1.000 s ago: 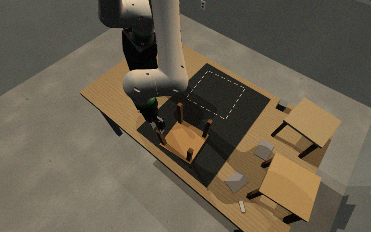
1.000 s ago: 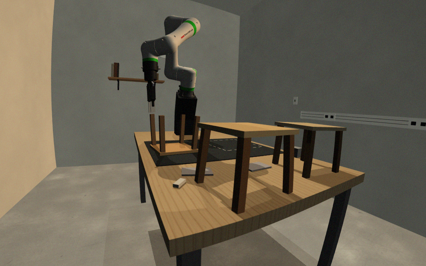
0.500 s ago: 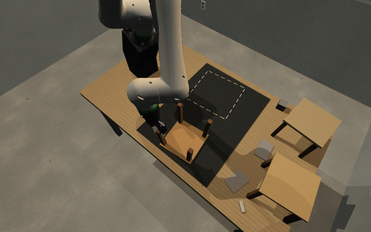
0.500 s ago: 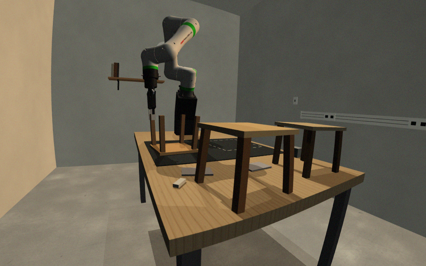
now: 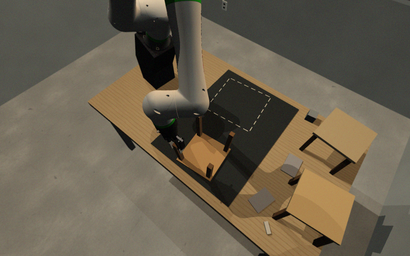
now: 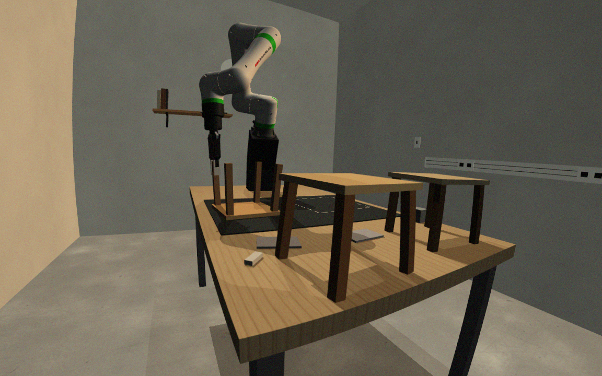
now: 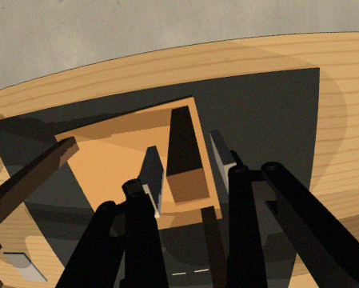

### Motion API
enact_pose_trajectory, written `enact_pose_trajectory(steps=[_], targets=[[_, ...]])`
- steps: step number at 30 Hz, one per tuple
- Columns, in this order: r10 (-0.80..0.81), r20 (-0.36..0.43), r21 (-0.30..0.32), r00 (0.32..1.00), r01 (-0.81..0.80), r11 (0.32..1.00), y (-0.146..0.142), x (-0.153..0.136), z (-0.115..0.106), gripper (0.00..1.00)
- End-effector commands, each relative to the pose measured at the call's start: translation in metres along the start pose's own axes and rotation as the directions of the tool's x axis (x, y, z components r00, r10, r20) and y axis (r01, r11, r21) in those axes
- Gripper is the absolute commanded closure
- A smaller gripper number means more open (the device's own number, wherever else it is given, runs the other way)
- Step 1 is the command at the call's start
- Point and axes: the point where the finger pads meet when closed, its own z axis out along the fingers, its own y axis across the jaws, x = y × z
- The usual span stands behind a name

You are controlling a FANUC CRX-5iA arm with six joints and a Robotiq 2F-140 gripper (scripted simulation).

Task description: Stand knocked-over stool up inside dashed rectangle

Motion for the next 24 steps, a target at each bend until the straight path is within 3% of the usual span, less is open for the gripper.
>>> enact_pose_trajectory(steps=[1, 2, 3, 24], targets=[[0.000, -0.001, 0.001, 1.000, 0.000, 1.000, -0.0005, 0.0006, -0.0004, 0.61], [0.000, -0.001, 0.001, 1.000, 0.000, 1.000, -0.0005, 0.0006, -0.0004, 0.61], [0.000, -0.001, 0.001, 1.000, 0.000, 1.000, -0.0005, 0.0006, -0.0004, 0.90], [0.000, -0.001, 0.001, 1.000, 0.000, 1.000, -0.0005, 0.0006, -0.0004, 0.90]])
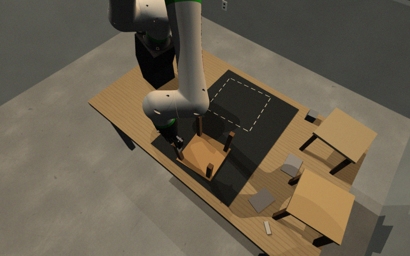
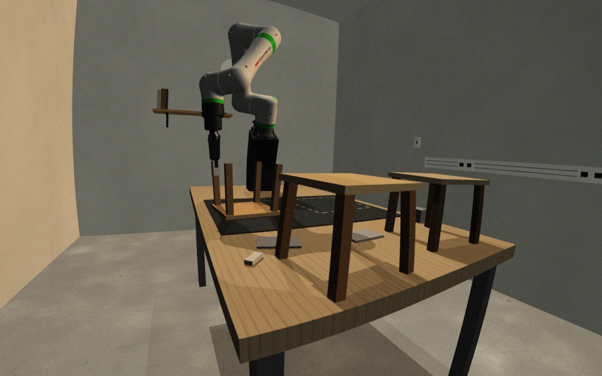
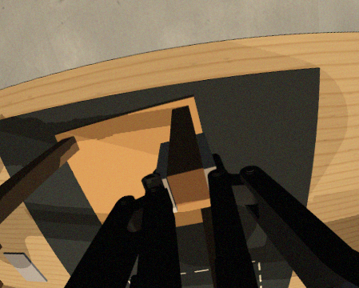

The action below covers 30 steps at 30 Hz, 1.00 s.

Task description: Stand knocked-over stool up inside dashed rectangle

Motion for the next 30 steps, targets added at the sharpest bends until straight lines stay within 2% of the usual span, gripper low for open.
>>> enact_pose_trajectory(steps=[1, 30], targets=[[0.000, -0.001, 0.001, 1.000, 0.000, 1.000, -0.0004, 0.0006, -0.0008, 0.90], [0.001, -0.017, -0.003, 1.000, -0.001, 1.000, 0.0005, 0.0005, -0.0008, 0.90]])
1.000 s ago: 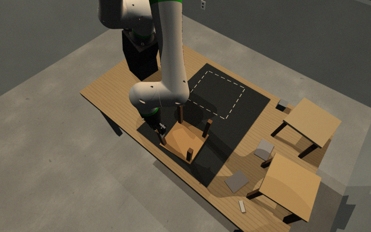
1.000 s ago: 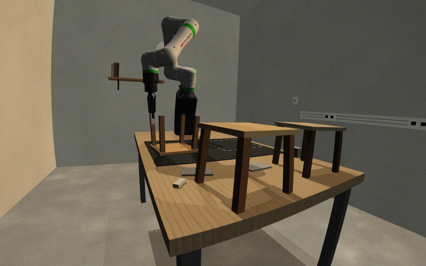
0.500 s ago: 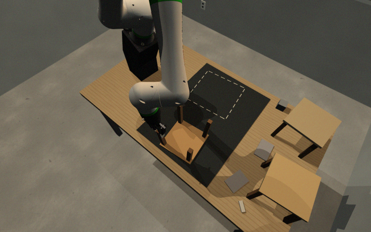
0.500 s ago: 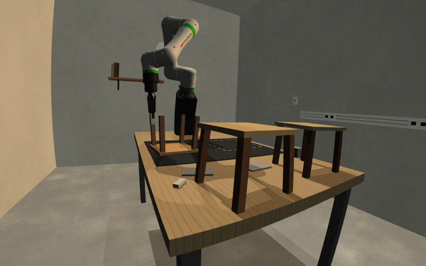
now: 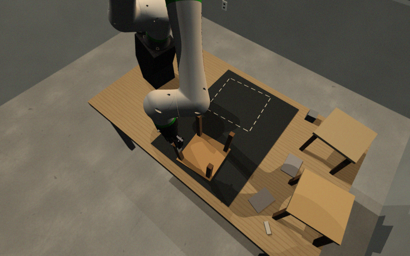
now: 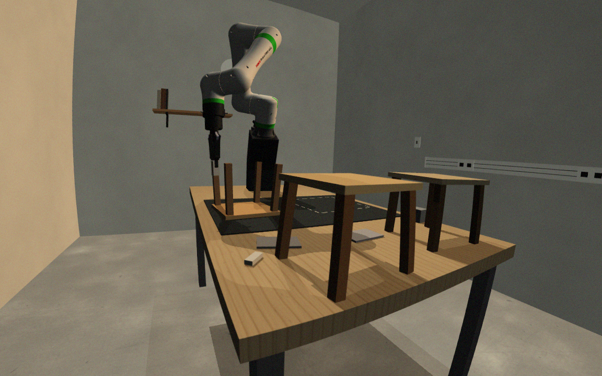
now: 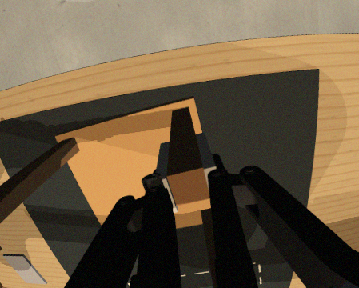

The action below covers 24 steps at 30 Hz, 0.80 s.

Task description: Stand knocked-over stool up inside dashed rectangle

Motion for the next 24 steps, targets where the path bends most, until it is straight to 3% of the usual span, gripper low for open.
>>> enact_pose_trajectory(steps=[1, 20, 24], targets=[[0.000, -0.009, -0.001, 1.000, 0.000, 1.000, 0.000, 0.001, -0.001, 0.90], [-0.007, -0.112, 0.001, 0.994, 0.007, 1.000, -0.001, -0.002, -0.004, 0.90], [-0.008, -0.118, 0.002, 0.993, 0.008, 1.000, -0.002, -0.013, -0.014, 0.90]])
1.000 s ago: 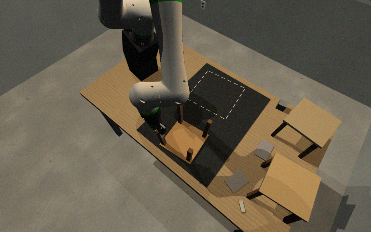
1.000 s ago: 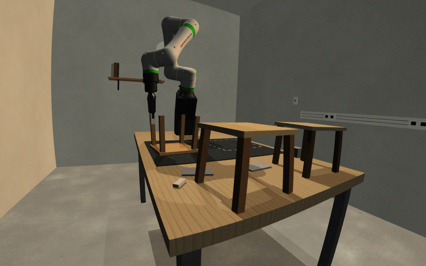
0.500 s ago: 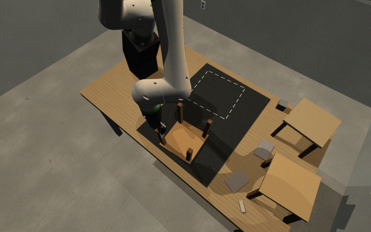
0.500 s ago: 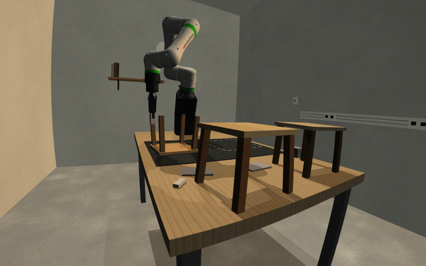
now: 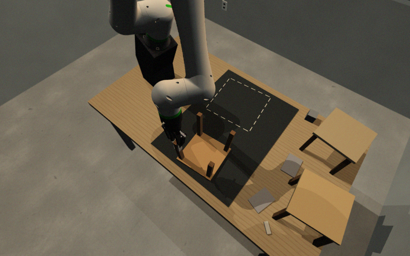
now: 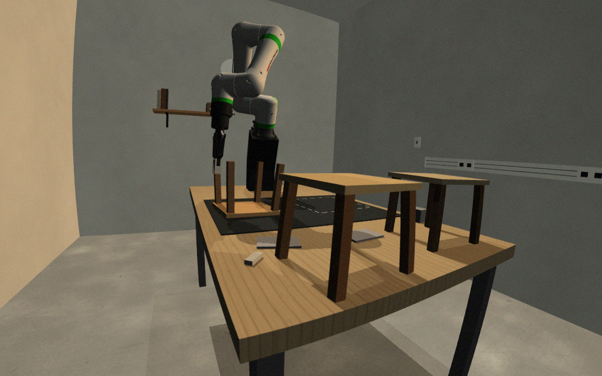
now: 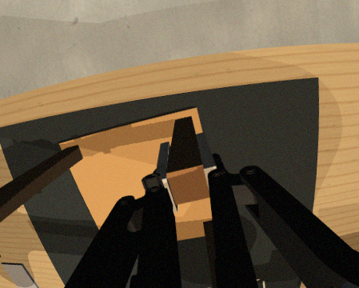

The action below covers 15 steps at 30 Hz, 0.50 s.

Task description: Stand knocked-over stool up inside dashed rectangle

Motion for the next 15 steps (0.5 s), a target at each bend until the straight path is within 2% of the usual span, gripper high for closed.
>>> enact_pose_trajectory(steps=[1, 5, 15], targets=[[0.000, -0.005, -0.001, 1.000, 0.000, 1.000, -0.001, -0.008, -0.012, 0.90], [0.000, -0.005, -0.001, 1.000, 0.000, 1.000, -0.001, -0.015, -0.020, 0.90], [0.001, -0.099, -0.015, 0.995, -0.002, 1.000, 0.004, -0.013, -0.023, 0.90]])
